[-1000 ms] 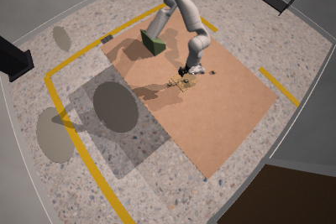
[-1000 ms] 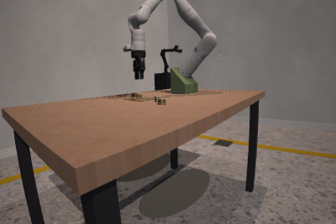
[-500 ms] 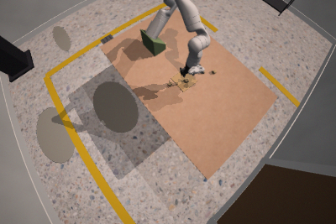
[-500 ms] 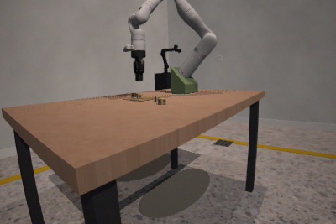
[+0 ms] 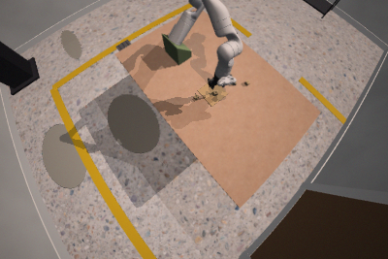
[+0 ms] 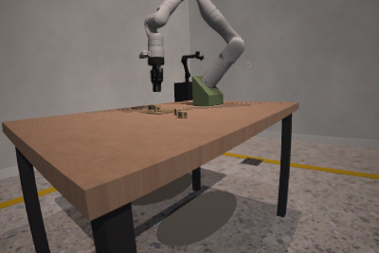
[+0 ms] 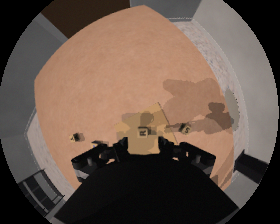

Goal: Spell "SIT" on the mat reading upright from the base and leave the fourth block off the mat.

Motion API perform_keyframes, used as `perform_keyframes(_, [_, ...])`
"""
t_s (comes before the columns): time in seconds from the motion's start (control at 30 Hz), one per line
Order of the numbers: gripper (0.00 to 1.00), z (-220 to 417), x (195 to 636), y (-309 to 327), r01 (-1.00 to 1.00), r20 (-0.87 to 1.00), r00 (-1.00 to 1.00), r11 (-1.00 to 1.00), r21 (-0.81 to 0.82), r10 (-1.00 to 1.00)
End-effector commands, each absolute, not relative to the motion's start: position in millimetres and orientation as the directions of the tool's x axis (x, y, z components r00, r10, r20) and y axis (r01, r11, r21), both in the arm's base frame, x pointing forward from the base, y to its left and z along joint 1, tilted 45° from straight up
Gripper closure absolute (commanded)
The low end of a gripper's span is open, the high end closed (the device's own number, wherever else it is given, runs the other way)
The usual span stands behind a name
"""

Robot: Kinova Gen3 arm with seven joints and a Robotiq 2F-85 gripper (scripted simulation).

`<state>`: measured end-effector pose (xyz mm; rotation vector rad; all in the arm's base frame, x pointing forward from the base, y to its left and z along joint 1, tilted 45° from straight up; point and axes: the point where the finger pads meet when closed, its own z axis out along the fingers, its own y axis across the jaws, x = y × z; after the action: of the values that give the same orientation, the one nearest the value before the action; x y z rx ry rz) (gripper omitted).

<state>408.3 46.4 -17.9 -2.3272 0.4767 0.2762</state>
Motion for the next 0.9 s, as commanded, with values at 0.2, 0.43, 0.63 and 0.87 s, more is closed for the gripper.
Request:
perform_keyframes(0.2, [0.38,-17.6,408.8,45.7,-0.415,-0.329,0.908,-0.663,-0.623,-0.259])
perform_keyframes(0.43, [0.38,-18.3,408.8,46.5,-0.415,-0.329,0.908,-0.663,-0.623,-0.258])
perform_keyframes(0.63, [0.38,-21.0,408.5,49.0,-0.415,-0.330,0.908,-0.663,-0.623,-0.258])
perform_keyframes(0.87, [0.38,-24.6,408.2,52.5,-0.415,-0.330,0.908,-0.663,-0.623,-0.258])
